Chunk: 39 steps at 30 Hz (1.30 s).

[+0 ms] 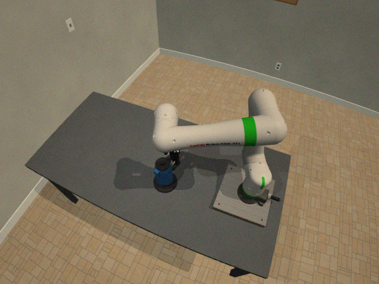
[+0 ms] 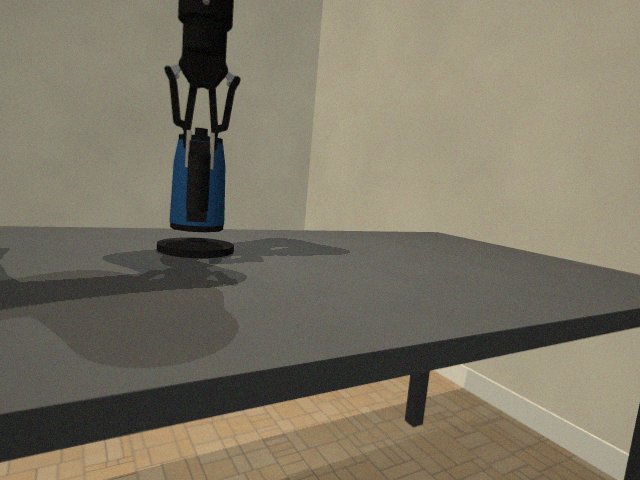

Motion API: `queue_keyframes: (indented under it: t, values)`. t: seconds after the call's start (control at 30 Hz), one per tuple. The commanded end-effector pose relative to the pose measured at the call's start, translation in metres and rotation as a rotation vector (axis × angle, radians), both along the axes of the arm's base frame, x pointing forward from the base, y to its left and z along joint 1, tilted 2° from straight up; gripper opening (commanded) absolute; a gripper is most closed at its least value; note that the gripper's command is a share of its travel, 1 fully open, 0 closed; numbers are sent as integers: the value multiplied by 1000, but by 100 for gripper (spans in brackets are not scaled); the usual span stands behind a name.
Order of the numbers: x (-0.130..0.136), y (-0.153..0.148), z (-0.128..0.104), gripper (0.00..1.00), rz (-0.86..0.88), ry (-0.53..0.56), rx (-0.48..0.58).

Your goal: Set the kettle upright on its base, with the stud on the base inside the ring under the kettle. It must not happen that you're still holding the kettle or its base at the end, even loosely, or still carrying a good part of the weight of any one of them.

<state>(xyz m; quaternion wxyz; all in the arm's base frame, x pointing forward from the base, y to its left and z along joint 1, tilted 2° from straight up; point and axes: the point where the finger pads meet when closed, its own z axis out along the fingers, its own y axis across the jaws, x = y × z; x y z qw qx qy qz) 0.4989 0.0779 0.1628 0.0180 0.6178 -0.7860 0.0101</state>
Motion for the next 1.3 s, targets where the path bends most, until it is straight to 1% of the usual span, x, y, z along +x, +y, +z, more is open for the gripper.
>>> queue_keyframes:
  t: [0.0,0.57,1.0,1.27]
  values:
    - [0,0,0,0,0,0,0]
    - [0,0,0,0,0,0,0]
    - [0,-1,-19,0,0,0,0]
    - [0,-1,-21,0,0,0,0]
